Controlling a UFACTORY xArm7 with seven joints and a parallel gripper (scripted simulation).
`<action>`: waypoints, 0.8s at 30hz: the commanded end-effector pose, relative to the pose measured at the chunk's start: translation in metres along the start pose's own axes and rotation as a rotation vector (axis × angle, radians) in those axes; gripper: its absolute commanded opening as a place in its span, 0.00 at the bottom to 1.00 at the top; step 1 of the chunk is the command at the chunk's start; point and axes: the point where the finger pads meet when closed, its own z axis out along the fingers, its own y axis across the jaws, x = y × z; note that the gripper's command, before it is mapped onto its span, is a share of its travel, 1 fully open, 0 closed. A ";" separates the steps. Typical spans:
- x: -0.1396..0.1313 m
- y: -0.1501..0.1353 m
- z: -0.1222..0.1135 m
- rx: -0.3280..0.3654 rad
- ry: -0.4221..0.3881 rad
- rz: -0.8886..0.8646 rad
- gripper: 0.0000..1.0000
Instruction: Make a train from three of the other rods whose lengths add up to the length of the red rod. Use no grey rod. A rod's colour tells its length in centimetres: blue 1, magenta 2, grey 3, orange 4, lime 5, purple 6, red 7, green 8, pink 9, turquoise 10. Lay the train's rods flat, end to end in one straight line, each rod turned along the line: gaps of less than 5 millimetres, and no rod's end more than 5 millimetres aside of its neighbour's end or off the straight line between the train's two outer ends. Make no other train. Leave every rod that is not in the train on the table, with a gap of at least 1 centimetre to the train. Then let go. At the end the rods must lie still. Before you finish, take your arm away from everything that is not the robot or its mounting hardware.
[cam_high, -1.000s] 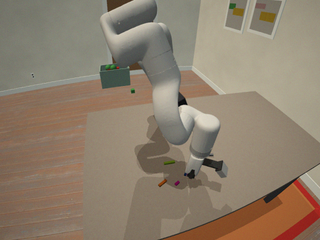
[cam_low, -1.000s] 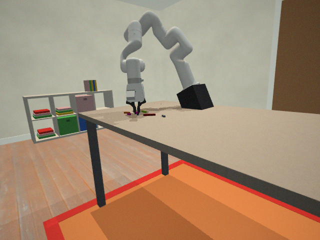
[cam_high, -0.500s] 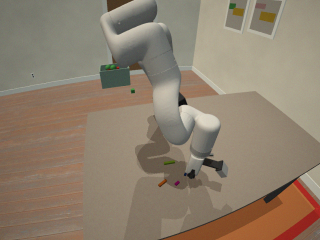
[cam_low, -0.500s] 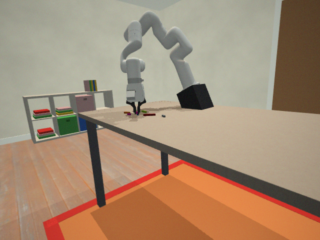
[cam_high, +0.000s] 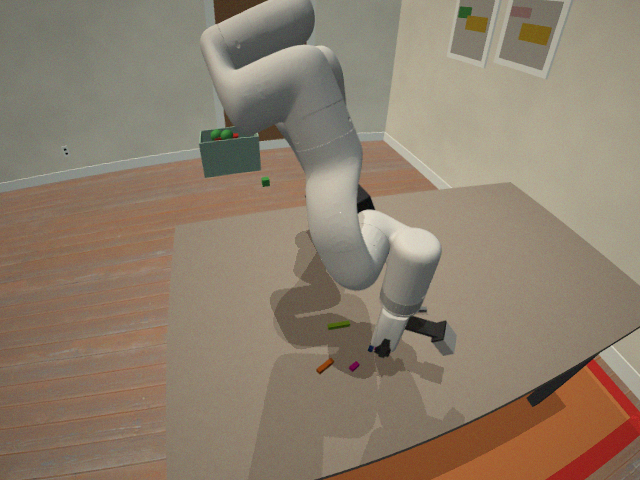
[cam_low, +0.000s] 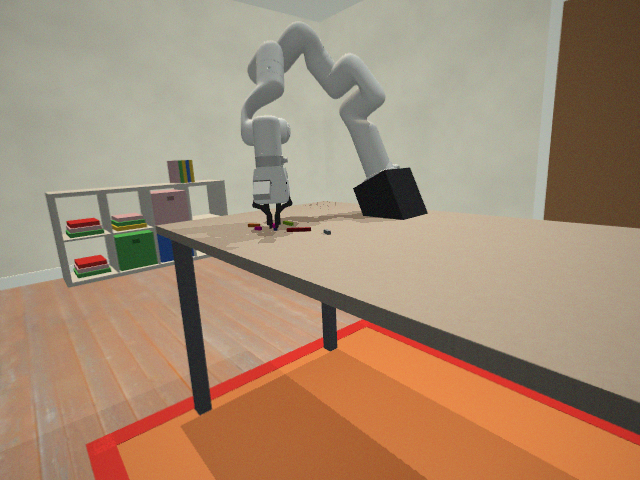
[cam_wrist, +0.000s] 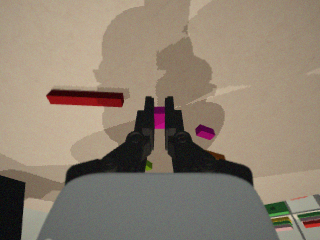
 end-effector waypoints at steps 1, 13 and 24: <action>0.001 0.001 -0.001 -0.002 0.003 0.000 0.04; 0.001 0.001 0.001 -0.002 0.003 0.000 0.04; 0.002 0.001 0.010 -0.002 0.003 0.000 0.04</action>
